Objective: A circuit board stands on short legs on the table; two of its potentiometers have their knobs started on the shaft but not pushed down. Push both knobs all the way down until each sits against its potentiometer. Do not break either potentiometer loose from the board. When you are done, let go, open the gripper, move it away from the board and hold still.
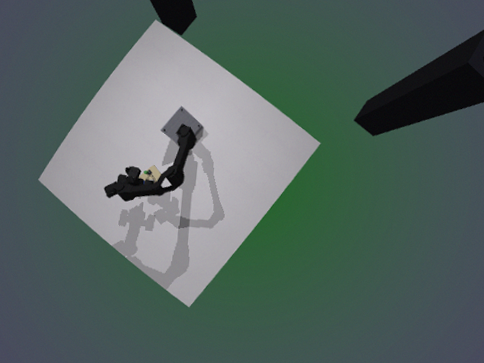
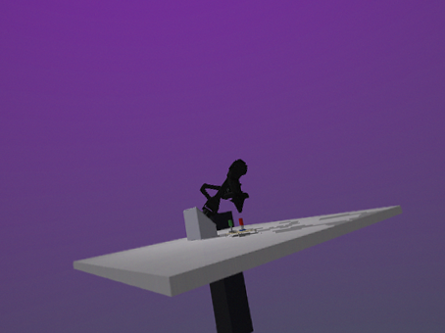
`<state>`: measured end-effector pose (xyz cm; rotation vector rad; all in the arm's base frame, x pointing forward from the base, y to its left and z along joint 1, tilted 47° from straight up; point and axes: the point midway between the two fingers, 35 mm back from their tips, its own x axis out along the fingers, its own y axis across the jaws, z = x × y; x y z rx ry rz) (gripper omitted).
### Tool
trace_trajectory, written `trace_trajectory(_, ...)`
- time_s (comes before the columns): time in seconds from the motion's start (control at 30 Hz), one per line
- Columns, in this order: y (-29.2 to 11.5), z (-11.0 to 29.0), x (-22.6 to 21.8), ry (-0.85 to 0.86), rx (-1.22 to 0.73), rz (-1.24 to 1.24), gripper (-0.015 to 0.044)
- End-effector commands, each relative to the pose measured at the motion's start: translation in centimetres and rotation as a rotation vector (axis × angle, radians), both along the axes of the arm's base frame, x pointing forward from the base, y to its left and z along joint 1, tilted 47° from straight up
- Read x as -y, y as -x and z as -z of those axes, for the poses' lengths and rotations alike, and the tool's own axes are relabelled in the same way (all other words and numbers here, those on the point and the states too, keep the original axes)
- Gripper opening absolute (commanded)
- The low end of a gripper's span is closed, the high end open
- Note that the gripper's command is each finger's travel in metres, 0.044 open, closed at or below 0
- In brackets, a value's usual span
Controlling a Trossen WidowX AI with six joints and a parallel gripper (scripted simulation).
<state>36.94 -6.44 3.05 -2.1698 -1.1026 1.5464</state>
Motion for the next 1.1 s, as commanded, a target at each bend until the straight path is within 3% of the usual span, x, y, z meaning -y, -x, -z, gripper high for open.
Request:
trace_trajectory(0.0, -0.3, 0.2, 0.4, -0.016, -0.099, 0.083, 0.0000)
trace_trajectory(0.83, -1.7, 0.1, 2.8, -0.131, -0.725, 0.658, 0.0000)
trace_trajectory(1.07, -1.8, 0.1, 3.0, -0.137, -0.762, 0.692, 0.0000)
